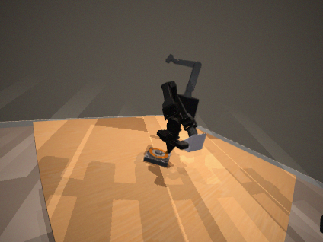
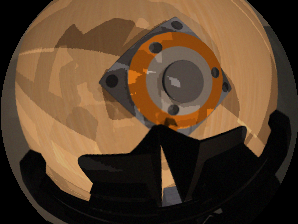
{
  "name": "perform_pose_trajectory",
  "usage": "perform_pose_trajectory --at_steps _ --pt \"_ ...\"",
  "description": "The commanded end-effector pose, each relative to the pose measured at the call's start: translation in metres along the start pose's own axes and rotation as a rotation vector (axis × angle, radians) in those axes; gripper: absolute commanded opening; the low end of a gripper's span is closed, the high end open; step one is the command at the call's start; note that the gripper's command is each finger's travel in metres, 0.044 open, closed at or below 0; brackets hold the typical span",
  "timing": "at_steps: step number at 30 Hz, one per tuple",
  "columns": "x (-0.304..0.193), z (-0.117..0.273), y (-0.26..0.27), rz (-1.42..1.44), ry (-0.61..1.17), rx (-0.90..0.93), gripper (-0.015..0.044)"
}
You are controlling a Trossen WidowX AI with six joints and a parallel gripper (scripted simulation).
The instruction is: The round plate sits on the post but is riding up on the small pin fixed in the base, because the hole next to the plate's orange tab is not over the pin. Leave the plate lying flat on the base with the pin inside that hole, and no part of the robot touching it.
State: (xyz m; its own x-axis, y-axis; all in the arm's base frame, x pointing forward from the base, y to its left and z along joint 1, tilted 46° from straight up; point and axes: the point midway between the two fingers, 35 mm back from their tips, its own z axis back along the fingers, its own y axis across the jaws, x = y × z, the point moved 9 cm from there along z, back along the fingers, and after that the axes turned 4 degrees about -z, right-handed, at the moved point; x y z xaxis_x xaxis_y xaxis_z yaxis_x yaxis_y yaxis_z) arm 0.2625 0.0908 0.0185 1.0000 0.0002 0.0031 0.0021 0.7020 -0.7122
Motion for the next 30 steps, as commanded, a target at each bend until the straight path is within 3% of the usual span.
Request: perform_pose_trajectory --at_steps 1,30 --pt "-0.001 -0.001 -0.007 0.000 0.000 -0.004 0.0000" --pt "-0.006 0.000 -0.037 0.000 0.001 -0.006 0.0000"
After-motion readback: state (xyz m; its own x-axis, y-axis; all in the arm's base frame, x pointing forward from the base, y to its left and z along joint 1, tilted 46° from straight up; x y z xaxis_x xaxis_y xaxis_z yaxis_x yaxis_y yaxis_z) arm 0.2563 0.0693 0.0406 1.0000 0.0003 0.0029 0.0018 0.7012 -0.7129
